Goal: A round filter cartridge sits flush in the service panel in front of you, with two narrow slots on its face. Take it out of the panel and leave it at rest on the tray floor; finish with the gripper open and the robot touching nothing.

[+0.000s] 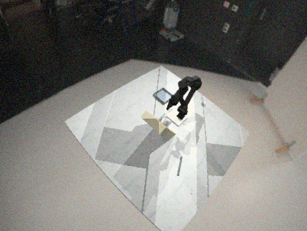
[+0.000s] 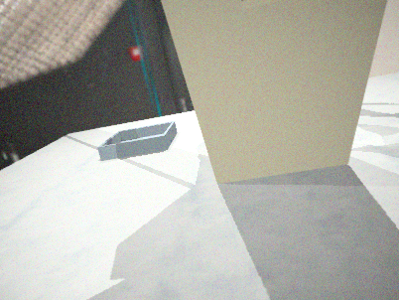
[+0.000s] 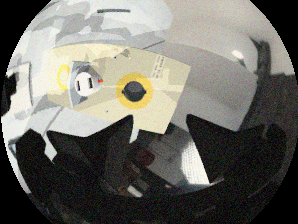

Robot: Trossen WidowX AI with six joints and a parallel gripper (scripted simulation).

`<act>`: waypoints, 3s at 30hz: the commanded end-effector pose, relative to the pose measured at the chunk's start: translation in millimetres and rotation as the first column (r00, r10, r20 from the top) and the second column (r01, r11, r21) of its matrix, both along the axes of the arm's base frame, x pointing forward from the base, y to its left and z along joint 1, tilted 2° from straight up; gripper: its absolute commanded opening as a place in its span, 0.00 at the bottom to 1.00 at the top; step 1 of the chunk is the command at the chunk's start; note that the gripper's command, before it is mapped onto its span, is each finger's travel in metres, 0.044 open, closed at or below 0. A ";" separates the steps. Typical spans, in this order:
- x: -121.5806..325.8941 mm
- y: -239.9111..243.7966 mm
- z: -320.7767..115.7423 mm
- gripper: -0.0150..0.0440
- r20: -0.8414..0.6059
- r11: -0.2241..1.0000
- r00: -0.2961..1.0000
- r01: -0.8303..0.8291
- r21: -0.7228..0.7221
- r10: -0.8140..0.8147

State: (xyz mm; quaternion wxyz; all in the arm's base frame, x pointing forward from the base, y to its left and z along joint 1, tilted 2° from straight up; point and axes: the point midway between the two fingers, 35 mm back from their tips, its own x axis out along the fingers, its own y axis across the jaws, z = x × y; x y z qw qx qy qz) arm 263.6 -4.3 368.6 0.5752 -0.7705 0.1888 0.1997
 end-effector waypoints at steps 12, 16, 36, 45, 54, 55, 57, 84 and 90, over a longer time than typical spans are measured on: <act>-12.7 1.8 -43.2 0.77 -0.325 0.591 0.835 0.545 0.595 -0.444; -20.6 2.3 -69.7 0.77 -0.513 0.237 0.662 0.709 0.664 -0.547; -31.2 2.5 -108.7 0.77 -0.747 -0.297 0.354 0.756 0.583 -0.563; -22.7 1.8 -120.5 0.77 -0.746 -0.297 0.355 0.756 0.583 -0.563; -15.0 0.9 -132.6 0.77 -0.746 -0.297 0.355 0.755 0.584 -0.563; -14.1 0.8 -134.0 0.77 -0.746 -0.297 0.355 0.755 0.584 -0.563; -12.5 0.6 -136.7 0.77 -0.746 -0.297 0.355 0.755 0.584 -0.563; -3.8 -0.8 -133.4 0.25 -0.743 -0.302 0.354 0.751 0.588 -0.568; 1.7 -0.8 -120.8 0.25 -0.743 -0.302 0.354 0.751 0.588 -0.568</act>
